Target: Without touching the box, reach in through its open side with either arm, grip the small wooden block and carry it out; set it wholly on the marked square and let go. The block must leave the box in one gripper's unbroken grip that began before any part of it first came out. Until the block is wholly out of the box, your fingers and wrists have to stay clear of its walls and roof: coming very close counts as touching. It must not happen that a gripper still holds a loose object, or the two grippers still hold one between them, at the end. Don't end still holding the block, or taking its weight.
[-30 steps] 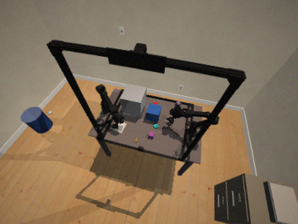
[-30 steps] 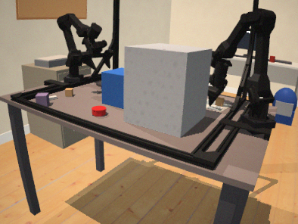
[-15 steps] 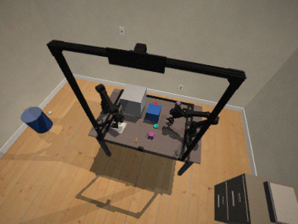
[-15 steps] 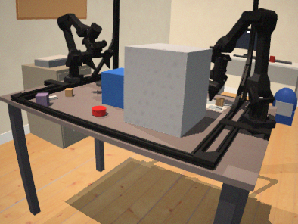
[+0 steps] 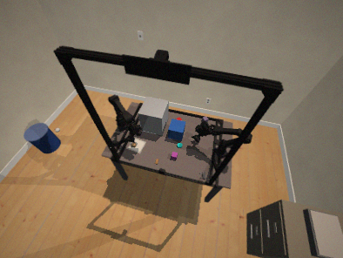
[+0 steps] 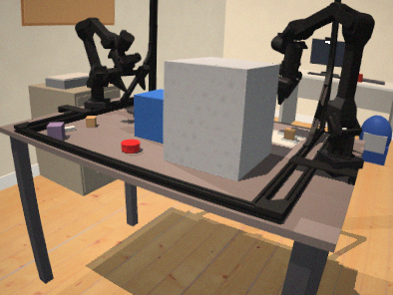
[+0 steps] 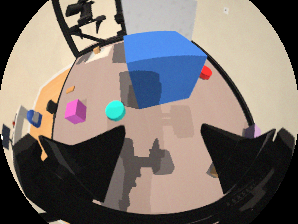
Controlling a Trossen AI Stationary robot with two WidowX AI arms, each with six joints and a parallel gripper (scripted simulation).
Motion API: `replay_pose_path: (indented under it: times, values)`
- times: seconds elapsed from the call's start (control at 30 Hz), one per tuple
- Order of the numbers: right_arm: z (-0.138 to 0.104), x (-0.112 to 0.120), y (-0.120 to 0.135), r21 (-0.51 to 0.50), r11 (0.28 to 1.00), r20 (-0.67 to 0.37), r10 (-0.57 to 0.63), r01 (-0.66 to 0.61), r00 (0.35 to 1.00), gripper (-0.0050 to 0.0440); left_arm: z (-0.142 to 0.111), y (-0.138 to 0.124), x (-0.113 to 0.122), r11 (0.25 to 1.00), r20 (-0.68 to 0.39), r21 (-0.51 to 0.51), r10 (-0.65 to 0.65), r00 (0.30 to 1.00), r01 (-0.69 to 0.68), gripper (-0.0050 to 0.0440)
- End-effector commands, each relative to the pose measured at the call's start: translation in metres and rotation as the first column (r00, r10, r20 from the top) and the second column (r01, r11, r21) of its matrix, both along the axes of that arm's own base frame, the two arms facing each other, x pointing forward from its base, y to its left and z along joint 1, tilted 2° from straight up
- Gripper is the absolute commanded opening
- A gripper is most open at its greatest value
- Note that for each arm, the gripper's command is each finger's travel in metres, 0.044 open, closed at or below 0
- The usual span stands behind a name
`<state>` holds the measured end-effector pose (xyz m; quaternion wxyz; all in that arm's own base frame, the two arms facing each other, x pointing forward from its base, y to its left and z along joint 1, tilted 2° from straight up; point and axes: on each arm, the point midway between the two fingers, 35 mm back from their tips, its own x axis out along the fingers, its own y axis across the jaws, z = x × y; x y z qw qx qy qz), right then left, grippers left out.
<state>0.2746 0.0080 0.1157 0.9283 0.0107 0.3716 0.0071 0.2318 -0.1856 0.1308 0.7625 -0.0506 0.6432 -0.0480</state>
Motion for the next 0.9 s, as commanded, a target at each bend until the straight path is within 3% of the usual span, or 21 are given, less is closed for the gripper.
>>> replay_pose_path:
  times: [0.0, 0.13, 0.87]
  values:
    - [0.0, 0.0, 0.0, 0.001, 1.0, -0.001, -0.005, 0.005, 1.0, 0.04, 0.035, 0.003, -0.004, 1.0, 0.01, -0.012, -0.003, 1.0, 0.003, 0.04]
    - [0.0, 0.0, 0.0, 0.001, 1.0, -0.001, -0.005, 0.005, 1.0, 0.04, 0.054, 0.008, -0.01, 1.0, 0.01, -0.011, -0.003, 1.0, 0.003, 0.04]
    - [0.0, 0.0, 0.0, 0.001, 1.0, -0.001, -0.005, 0.005, 1.0, 0.04, 0.054, 0.008, -0.01, 1.0, 0.01, -0.011, -0.003, 1.0, 0.003, 0.04]
